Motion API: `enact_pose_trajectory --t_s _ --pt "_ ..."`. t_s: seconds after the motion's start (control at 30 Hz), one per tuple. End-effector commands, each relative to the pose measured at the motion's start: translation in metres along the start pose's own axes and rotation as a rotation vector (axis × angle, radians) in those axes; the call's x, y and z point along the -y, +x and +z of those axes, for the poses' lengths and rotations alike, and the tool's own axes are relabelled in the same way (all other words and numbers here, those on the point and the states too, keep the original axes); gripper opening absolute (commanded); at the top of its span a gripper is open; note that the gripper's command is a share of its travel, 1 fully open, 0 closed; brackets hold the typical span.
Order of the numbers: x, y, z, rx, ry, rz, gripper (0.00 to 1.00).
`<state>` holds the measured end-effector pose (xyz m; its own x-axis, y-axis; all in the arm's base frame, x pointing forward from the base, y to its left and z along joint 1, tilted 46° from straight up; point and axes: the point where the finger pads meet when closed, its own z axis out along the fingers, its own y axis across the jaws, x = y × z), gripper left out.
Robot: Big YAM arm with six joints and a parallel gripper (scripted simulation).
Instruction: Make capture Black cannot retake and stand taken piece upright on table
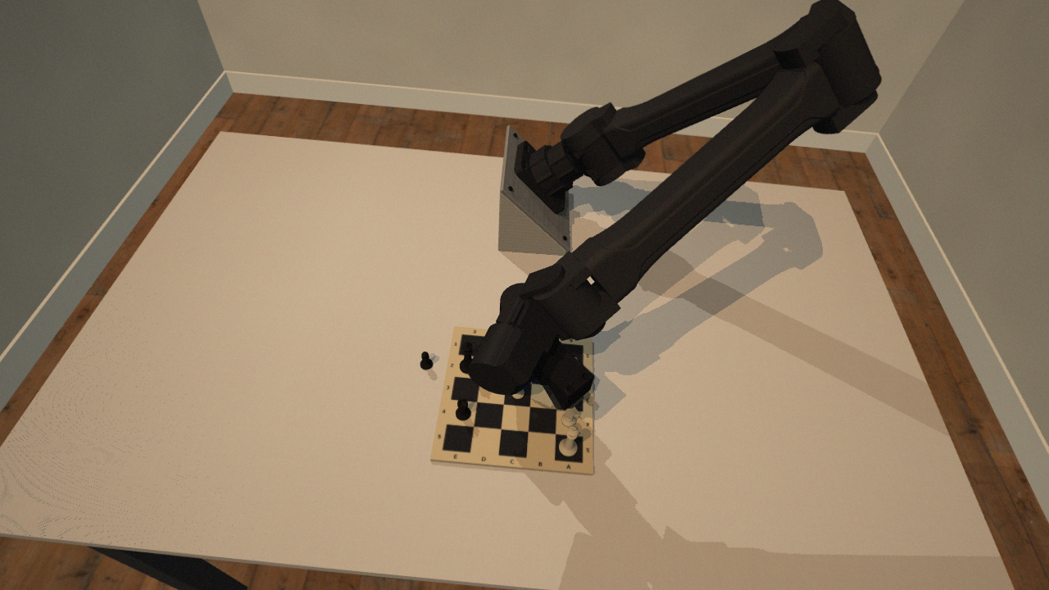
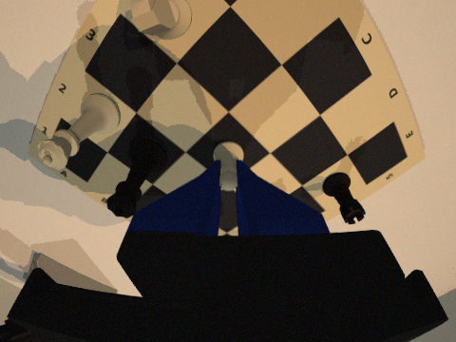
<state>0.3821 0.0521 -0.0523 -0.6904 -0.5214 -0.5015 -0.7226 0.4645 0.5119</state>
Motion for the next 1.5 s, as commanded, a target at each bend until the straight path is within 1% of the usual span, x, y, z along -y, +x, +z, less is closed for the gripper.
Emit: enact_pose_trajectory --t_s 0.0,0.07,0.1,0.23,0.27,0.33,0.37,0.77,0.83,0.87,0.9,0.97,1.07,1.23,1.3,1.47 --pt "0.004 0.001 0.003 0.008 -0.001 0.008 0.12" --pt "0.004 0.001 0.003 0.008 -0.001 0.008 0.12" --pt "0.004 0.001 0.003 0.008 -0.001 0.008 0.19" --pt "0.004 0.001 0.003 0.008 -0.001 0.007 0.19" --pt "0.004 0.001 0.003 0.008 -0.001 0.007 0.25" --pt "0.004 0.001 0.003 0.008 -0.001 0.007 0.25" --pt "0.004 0.001 0.003 0.008 -0.001 0.007 0.32" --pt "0.004 0.001 0.002 0.008 -0.001 0.008 0.32" --pt "0.007 0.002 -0.006 0.013 0.001 0.013 0.32" --pt "0.012 0.000 -0.011 0.018 0.010 0.010 0.32" --pt "0.015 -0.006 -0.018 0.024 0.024 -0.004 0.32" --pt "0.015 -0.013 -0.030 0.029 0.042 -0.022 0.32" --pt "0.015 -0.013 -0.043 0.027 0.044 -0.022 0.32" --pt "0.015 -0.012 -0.071 0.026 0.046 -0.024 0.32" --pt "0.015 -0.012 -0.071 0.026 0.046 -0.024 0.32" --pt "0.014 -0.012 -0.098 0.024 0.049 -0.025 0.32"
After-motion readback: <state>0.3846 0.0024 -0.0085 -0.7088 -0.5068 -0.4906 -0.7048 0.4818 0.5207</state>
